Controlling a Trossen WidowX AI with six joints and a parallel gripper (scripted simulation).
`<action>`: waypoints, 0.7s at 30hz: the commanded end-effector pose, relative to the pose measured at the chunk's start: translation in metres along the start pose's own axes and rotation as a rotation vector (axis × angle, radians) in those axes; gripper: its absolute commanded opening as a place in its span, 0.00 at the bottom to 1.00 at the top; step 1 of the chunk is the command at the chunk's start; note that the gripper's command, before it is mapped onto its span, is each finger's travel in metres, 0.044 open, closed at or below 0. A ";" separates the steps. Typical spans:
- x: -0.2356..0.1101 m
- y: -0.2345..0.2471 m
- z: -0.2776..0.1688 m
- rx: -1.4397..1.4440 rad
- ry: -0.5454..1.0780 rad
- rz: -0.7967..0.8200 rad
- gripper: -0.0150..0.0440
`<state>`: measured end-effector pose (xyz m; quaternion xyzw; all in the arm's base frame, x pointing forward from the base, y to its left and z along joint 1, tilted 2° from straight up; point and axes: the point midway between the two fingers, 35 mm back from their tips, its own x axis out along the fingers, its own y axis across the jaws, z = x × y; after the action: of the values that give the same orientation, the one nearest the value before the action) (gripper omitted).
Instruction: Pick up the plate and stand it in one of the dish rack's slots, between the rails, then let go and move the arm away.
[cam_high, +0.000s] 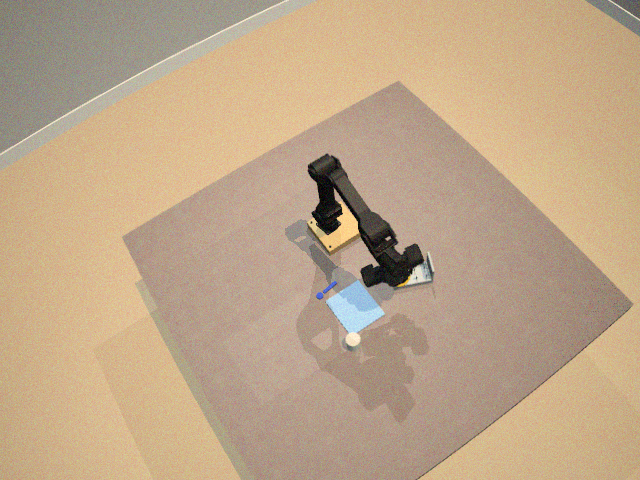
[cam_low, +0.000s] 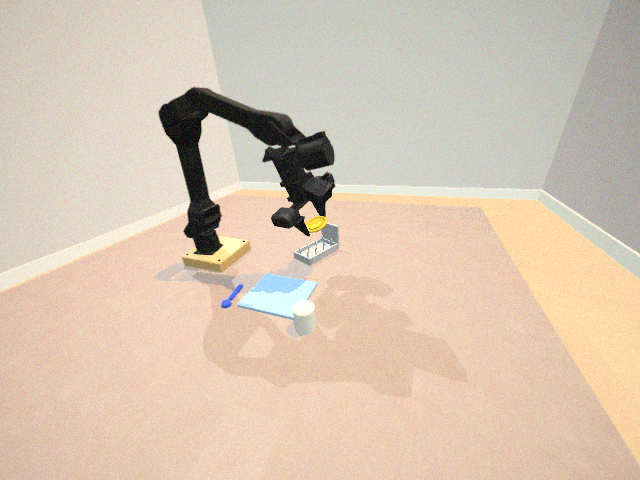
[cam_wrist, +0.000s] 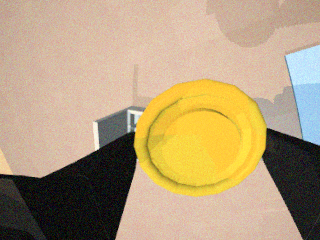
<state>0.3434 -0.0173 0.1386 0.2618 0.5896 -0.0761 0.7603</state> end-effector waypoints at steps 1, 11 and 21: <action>0.014 0.001 0.007 -0.029 -0.022 0.064 0.25; 0.043 0.005 0.028 -0.126 -0.116 0.246 0.25; 0.063 0.006 0.040 -0.246 -0.227 0.411 0.25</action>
<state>0.3967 -0.0188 0.0933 0.2750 0.4566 0.1027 0.8399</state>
